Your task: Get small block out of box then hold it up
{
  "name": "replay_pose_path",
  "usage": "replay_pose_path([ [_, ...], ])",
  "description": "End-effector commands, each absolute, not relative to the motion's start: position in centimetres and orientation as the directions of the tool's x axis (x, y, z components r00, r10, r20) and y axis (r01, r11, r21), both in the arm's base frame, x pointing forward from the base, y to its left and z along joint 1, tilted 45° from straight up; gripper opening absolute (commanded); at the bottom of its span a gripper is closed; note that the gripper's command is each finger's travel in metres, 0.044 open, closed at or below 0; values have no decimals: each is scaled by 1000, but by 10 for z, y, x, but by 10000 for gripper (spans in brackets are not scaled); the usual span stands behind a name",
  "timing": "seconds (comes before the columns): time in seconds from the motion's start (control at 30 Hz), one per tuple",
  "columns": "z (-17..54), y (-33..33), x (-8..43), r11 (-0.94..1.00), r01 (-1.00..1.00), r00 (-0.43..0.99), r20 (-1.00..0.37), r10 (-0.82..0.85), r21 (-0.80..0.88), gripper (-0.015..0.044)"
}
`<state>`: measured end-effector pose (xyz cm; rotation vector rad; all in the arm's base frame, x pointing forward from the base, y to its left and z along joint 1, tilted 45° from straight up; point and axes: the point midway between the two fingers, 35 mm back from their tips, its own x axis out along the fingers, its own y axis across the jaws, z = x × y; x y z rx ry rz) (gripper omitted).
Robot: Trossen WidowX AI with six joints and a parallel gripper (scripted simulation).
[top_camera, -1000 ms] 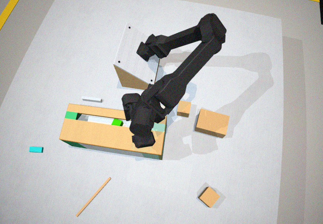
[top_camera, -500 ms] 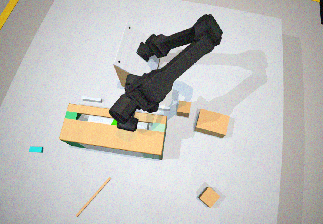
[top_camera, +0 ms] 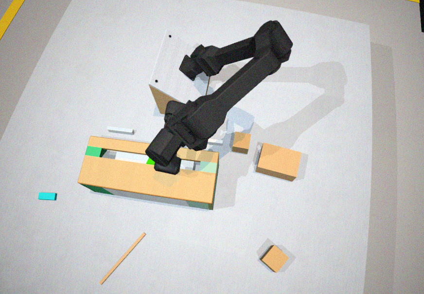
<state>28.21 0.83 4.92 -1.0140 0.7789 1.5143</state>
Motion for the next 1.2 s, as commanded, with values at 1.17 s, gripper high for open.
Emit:
replay_pose_path([
  [1.17,9,40,272,-183,-982,-33,-906,422,-49,400],
])
